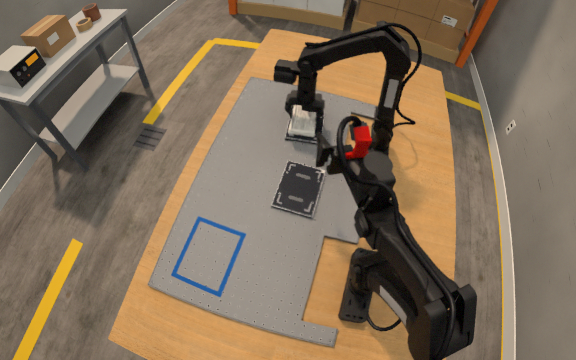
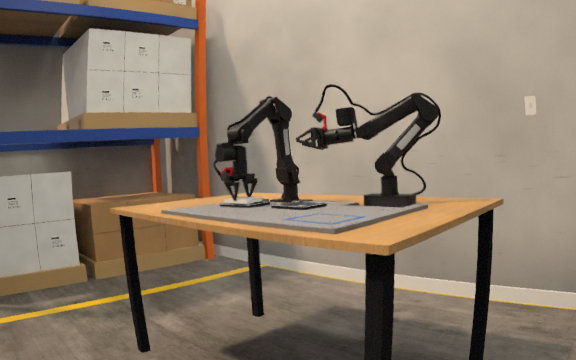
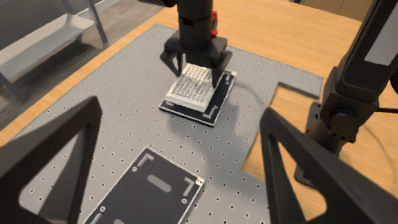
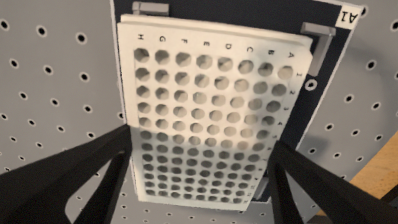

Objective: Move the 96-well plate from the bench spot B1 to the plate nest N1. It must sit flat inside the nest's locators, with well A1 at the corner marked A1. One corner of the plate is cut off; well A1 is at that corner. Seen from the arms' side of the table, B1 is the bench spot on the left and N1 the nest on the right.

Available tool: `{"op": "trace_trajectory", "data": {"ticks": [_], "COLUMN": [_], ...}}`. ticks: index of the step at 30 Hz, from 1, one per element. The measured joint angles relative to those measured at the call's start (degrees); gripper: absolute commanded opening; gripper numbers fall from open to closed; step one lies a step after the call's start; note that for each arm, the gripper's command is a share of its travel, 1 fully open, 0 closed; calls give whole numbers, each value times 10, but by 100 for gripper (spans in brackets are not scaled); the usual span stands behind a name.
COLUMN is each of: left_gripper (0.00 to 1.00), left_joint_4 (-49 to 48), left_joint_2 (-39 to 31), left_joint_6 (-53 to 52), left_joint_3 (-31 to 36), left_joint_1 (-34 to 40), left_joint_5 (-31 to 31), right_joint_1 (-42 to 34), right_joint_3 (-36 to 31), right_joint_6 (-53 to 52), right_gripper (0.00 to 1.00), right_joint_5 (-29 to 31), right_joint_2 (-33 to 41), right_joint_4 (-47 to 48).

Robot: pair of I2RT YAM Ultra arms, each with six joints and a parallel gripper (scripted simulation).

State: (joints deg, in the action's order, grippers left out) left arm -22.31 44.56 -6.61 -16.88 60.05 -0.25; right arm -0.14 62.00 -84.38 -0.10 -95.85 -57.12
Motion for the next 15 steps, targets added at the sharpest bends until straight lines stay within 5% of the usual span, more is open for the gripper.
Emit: {"op": "trace_trajectory", "data": {"ticks": [15], "left_gripper": [100], "left_joint_4": [0], "left_joint_2": [0], "left_joint_6": [0], "left_joint_3": [0], "left_joint_1": [0], "left_joint_5": [0], "right_joint_1": [0], "right_joint_3": [9], "right_joint_6": [0], "right_gripper": [78], "right_joint_5": [1], "right_joint_2": [0], "right_joint_4": [-27]}}
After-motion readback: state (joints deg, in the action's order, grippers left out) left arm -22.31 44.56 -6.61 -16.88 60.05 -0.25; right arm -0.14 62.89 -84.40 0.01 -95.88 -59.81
